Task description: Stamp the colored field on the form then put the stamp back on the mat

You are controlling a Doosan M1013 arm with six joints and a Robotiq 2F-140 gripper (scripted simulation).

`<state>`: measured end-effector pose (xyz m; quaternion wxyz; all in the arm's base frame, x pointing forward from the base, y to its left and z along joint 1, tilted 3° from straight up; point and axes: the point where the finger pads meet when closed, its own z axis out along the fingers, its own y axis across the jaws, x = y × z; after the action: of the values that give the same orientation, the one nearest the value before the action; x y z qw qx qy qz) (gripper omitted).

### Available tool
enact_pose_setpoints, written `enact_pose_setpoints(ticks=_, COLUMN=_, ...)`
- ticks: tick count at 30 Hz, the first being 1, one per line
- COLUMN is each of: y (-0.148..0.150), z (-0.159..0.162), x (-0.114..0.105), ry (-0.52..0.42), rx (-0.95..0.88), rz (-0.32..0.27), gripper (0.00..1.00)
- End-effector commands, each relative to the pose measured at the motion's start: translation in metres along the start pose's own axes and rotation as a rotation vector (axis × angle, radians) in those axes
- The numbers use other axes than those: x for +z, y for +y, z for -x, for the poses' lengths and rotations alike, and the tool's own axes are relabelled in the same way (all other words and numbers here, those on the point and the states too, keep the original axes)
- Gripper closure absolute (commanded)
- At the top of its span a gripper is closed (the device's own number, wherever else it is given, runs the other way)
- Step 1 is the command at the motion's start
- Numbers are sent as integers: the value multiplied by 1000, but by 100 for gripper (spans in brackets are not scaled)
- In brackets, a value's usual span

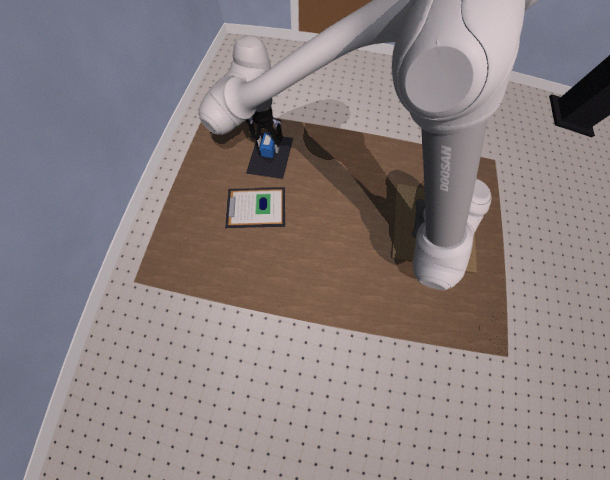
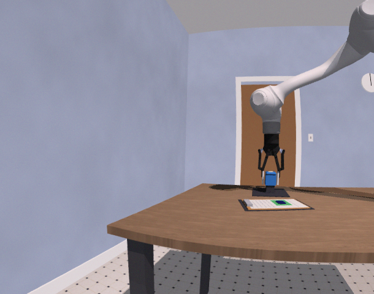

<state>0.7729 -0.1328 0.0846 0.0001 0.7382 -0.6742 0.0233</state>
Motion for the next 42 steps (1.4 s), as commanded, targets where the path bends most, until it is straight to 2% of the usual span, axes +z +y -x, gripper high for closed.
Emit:
enact_pose_setpoints(ticks=1, y=0, z=0, x=0, ry=0, rx=0, rz=0, gripper=45)
enact_pose_setpoints(ticks=35, y=0, z=0, x=-1, ry=0, rx=0, rz=0, gripper=45)
enact_pose_setpoints(ticks=37, y=0, z=0, x=-12, ry=0, rx=0, rz=0, gripper=45)
enact_pose_setpoints(ticks=41, y=0, z=0, x=-67, ry=0, rx=0, rz=0, gripper=45)
enact_pose_setpoints(ticks=42, y=0, z=0, x=-67, ry=0, rx=0, rz=0, gripper=45)
